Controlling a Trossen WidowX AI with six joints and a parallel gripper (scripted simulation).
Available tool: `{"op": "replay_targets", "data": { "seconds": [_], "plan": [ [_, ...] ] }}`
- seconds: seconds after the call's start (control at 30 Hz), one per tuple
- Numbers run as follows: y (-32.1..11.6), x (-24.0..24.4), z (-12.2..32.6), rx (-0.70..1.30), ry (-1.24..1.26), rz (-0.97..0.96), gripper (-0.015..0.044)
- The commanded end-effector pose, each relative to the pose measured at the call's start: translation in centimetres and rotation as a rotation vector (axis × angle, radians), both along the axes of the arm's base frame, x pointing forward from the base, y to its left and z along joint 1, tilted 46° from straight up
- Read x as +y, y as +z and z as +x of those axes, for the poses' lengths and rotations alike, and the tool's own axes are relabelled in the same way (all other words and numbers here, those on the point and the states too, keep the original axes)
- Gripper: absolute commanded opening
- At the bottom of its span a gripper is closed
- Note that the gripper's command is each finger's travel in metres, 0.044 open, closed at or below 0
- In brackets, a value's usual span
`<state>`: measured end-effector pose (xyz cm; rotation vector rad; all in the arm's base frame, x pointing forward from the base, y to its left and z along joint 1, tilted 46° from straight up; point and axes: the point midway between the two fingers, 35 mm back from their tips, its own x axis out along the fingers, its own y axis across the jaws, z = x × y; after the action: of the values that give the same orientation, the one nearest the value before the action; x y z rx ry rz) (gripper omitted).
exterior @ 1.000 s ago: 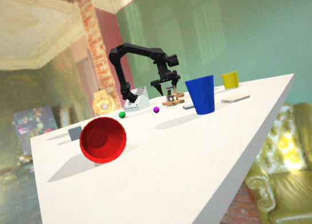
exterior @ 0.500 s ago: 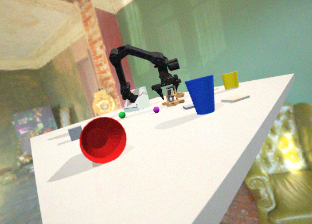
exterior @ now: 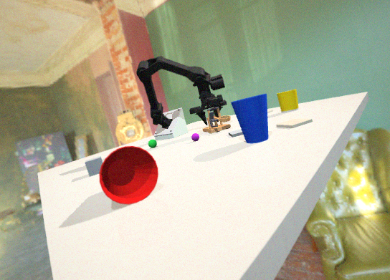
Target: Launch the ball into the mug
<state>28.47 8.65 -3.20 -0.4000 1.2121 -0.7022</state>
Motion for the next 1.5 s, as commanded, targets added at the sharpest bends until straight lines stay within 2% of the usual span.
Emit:
{"op": "replay_targets", "data": {
  "seconds": [0.0, 0.07, 0.27, 0.4, 0.43, 0.63, 1.3, 1.47],
  "plan": [
    [0.0, 0.0, 0.0, -0.001, 0.0, 0.001, 0.0204],
    [0.0, 0.0, 0.0, -0.001, 0.0, 0.001, 0.0151],
    [0.0, 0.0, 0.0, -0.001, 0.0, 0.001, 0.0111],
    [2.7, 2.7, -0.7, 0.002, 0.001, 0.0, 0.0006],
    [3.3, 3.2, -0.9, 0.002, 0.0, -0.001, 0.0],
    [3.0, 4.1, -1.0, -0.032, -0.035, 0.009, 0.0],
    [-5.8, 12.5, -3.0, -0.49, -0.515, 0.133, 0.0],
    [-6.3, 13.0, -2.8, -0.507, -0.532, 0.137, 0.0]
  ]
}}
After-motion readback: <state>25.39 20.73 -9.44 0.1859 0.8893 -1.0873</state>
